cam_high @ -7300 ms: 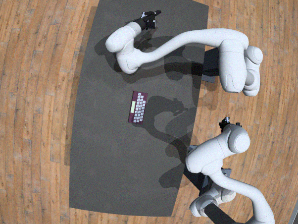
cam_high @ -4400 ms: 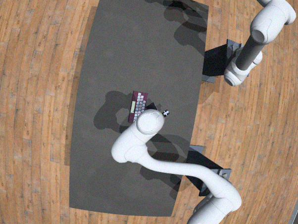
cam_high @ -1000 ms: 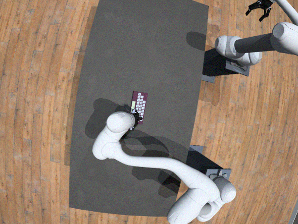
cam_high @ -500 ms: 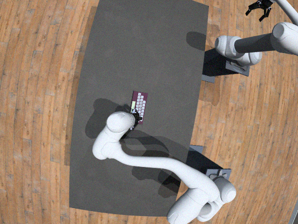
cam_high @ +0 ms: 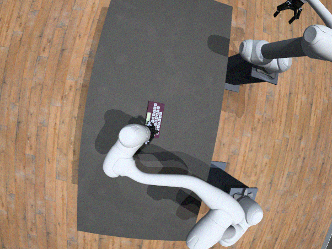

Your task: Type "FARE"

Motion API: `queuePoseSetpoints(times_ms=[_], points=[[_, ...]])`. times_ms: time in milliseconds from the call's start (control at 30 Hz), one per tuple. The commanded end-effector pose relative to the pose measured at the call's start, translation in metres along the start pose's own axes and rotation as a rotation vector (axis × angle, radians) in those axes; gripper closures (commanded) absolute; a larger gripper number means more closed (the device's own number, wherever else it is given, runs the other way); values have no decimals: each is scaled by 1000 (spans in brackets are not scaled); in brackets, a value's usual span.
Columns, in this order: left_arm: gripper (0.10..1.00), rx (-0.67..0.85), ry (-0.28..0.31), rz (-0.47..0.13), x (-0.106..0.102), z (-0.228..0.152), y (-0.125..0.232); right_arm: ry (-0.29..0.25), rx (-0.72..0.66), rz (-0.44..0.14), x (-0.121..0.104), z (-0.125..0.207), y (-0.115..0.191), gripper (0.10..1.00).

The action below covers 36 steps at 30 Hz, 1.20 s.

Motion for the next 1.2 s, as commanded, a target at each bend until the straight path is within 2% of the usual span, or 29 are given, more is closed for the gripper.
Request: queuePoseSetpoints(times_ms=[0, 367, 600, 900, 1167], points=[[999, 0, 0, 3, 6, 1, 2, -1, 0, 1, 1, 0, 0, 98], [999, 0, 0, 3, 11, 5, 3, -1, 0, 1, 1, 0, 0, 98], [999, 0, 1, 3, 13, 29, -7, -1, 0, 1, 1, 0, 0, 98], [999, 0, 1, 4, 18, 84, -27, -1, 0, 1, 1, 0, 0, 98], [999, 0, 1, 4, 19, 91, -30, -1, 0, 1, 1, 0, 0, 98]])
Point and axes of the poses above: on each arm, the point where the finger pads meet when closed, its own x axis back along the fingers, its own z axis across the jaws, y = z × x, the point moved 6 cm from there along x, back along the fingers, and after that the axes turned 10 degrees about -x, right-handed, at the moved point
